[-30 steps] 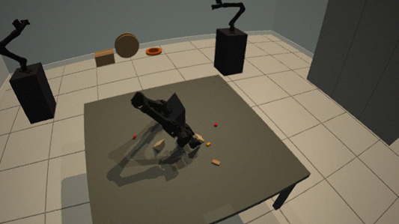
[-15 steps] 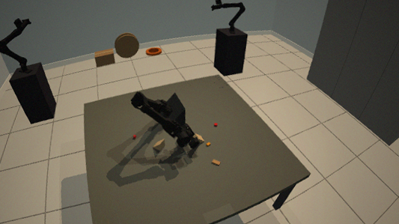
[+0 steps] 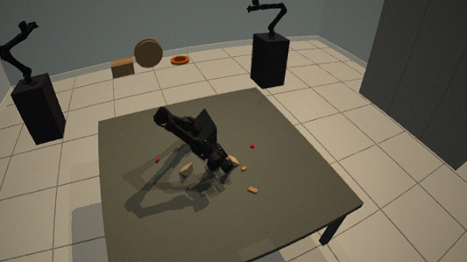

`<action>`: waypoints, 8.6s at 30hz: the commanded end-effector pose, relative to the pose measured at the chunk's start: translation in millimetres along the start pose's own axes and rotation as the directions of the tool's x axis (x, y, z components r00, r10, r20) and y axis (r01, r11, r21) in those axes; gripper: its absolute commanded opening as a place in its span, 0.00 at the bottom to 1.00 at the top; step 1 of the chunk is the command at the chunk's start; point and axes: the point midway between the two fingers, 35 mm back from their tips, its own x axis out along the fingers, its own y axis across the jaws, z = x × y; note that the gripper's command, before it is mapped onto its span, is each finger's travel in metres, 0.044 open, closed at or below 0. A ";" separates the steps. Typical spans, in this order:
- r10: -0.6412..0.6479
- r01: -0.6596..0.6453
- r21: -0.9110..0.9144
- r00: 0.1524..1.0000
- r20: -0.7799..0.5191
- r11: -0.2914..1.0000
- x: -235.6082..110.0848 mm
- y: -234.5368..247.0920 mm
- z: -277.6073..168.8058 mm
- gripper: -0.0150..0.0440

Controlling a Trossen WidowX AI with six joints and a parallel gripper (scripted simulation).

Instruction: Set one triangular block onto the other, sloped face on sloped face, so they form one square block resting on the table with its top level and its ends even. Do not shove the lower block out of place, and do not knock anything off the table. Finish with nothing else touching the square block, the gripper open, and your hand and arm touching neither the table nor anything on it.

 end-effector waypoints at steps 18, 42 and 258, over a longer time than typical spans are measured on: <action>0.018 -0.018 -0.003 1.000 -0.006 1.000 -68.6 2.6 -66.6 0.25; -0.026 0.054 -0.285 0.995 0.101 0.957 -61.5 -1.2 -66.4 0.25; 0.025 0.569 -0.534 0.698 0.715 -0.625 -208.5 -65.6 135.8 0.25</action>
